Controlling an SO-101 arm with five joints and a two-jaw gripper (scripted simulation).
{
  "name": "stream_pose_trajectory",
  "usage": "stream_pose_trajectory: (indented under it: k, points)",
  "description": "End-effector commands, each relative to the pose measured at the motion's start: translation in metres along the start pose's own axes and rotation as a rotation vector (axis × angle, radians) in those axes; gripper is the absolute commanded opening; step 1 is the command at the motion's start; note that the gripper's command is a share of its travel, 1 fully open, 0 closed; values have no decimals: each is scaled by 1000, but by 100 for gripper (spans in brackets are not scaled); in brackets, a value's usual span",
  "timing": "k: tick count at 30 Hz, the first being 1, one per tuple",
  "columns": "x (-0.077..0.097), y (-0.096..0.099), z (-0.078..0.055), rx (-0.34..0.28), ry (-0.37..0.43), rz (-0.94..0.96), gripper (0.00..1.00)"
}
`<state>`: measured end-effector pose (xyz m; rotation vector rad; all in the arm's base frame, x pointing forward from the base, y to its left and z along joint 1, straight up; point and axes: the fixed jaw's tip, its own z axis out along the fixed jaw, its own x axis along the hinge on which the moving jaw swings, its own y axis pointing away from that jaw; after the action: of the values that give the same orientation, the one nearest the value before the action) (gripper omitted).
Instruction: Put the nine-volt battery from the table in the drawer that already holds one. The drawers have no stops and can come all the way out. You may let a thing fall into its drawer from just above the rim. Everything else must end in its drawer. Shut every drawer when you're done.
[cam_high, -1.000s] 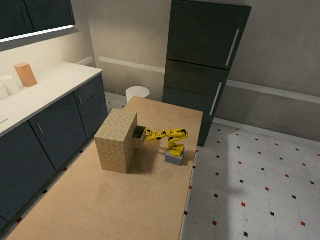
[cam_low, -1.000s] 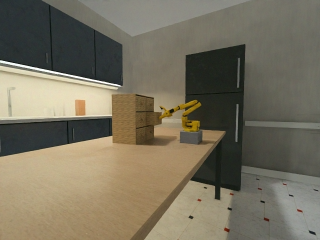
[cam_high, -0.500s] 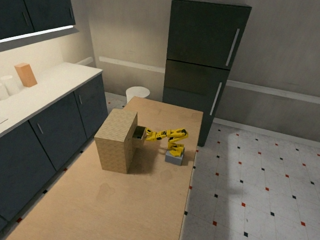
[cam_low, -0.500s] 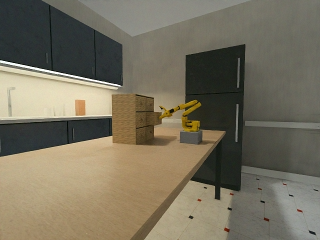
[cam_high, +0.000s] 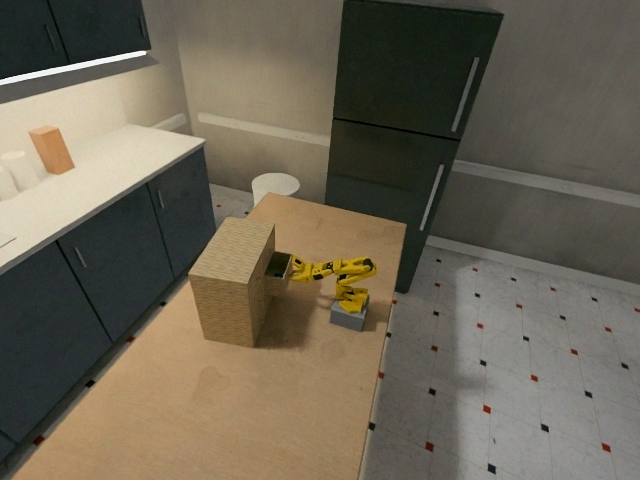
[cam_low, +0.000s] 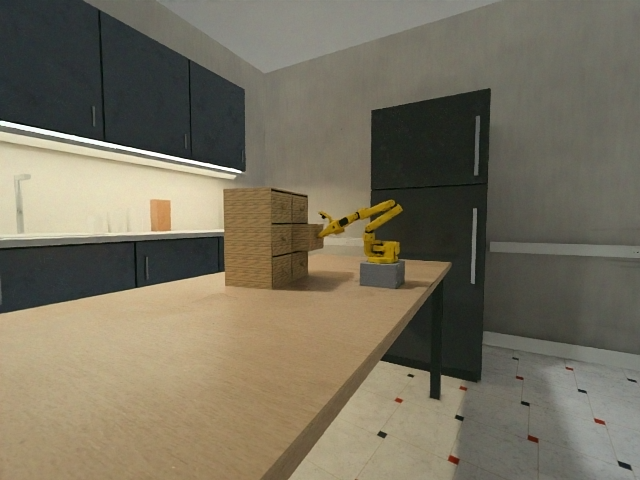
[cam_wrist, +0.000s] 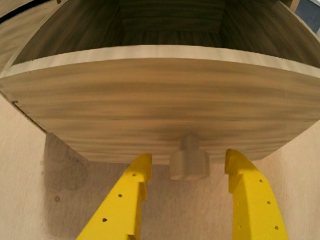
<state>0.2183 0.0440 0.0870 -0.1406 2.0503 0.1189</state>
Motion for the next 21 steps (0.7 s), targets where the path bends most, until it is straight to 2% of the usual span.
stream_pose_trajectory:
  k: [1,21]
  points:
    - [2,-2,0,9,2,1,21]
    - [4,-2,0,9,2,1,21]
